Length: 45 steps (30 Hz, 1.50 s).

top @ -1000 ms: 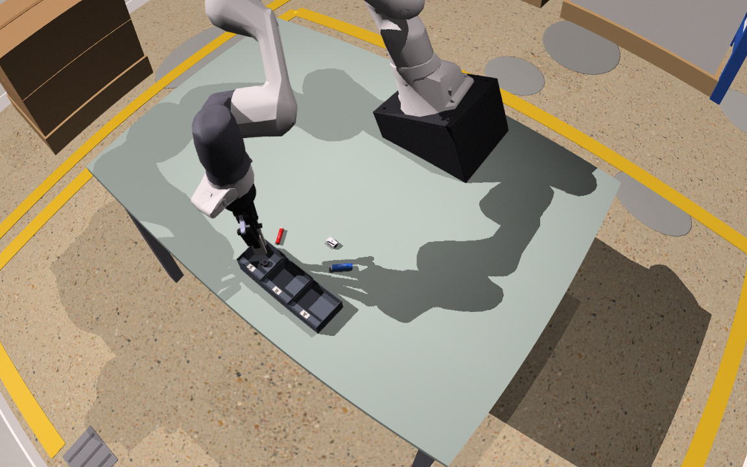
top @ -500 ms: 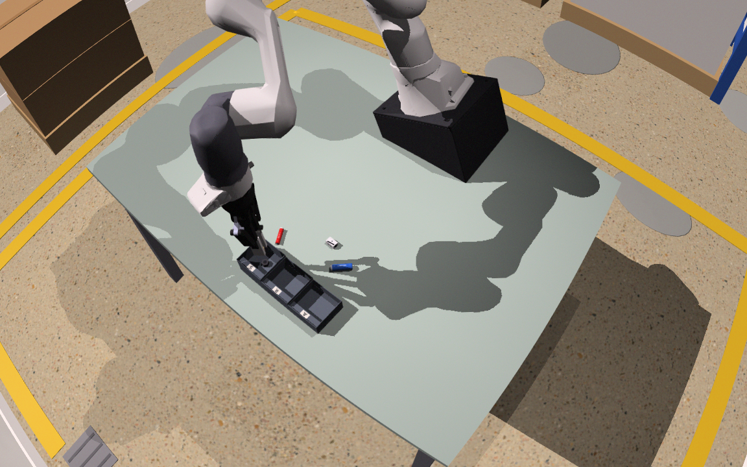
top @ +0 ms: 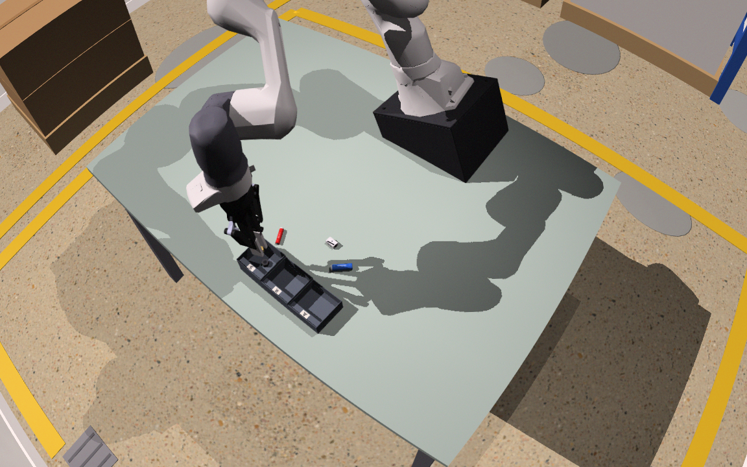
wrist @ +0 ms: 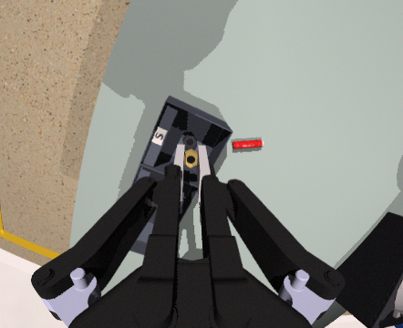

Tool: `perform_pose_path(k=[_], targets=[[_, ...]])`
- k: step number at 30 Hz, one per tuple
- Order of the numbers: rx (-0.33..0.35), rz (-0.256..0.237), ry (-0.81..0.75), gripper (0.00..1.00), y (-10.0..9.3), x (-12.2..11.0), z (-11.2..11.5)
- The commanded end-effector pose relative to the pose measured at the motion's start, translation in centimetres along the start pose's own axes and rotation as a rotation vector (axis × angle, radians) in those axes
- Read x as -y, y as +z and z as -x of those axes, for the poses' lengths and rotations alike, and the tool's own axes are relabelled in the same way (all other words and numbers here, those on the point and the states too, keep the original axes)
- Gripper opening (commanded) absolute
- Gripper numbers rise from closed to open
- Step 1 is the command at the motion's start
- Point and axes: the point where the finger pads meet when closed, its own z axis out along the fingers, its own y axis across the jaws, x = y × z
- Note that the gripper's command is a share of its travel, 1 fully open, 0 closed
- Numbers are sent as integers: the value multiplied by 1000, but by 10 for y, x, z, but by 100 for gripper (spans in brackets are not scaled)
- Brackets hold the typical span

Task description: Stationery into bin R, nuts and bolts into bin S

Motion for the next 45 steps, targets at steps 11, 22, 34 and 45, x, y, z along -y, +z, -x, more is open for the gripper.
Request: perform_pose_path(k=[11,22,34,45], targets=[[-17,-18,301,7,-1,1,2],[-22,-26,388,7,-1,1,3],[-22,-26,388,7,-1,0,3],[-22,-26,388,7,3,-1,2]])
